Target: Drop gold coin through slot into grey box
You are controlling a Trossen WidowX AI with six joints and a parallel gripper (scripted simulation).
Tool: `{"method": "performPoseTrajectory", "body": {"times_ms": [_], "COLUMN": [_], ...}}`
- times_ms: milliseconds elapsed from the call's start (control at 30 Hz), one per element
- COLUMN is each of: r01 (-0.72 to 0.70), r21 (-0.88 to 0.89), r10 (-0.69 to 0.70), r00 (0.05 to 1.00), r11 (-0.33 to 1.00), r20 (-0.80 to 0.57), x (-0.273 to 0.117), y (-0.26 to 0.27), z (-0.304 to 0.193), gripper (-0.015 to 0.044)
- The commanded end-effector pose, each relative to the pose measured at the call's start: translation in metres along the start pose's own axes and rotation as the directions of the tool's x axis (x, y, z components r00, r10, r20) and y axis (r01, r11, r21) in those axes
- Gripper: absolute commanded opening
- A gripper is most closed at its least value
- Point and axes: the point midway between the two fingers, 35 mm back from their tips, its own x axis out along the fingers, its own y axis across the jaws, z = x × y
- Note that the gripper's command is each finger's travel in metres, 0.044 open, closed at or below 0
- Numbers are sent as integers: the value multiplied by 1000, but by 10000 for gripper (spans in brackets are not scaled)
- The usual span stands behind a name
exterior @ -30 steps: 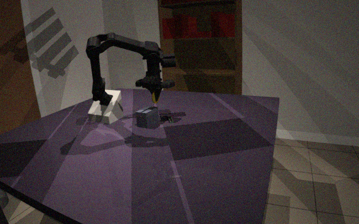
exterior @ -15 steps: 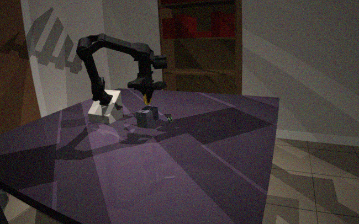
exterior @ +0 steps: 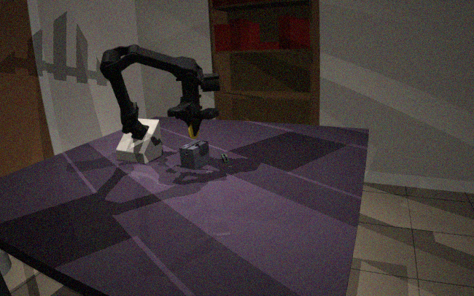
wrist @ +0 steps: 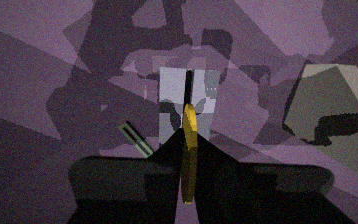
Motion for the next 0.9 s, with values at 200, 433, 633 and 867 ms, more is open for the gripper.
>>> {"method": "performPoseTrajectory", "body": {"times_ms": [200, 433, 633, 867], "r01": [-1, -1, -1, -2], "r21": [-12, -14, -10, -10], "r10": [1, 1, 1, 2], "r00": [1000, 1000, 1000, 1000], "r11": [1000, 1000, 1000, 1000], "r20": [-1, -1, -2, -4], "x": [2, 2, 2, 1], "y": [-3, -4, -5, -3], "z": [5, 5, 4, 4], "gripper": [0, 0, 5, 0]}}
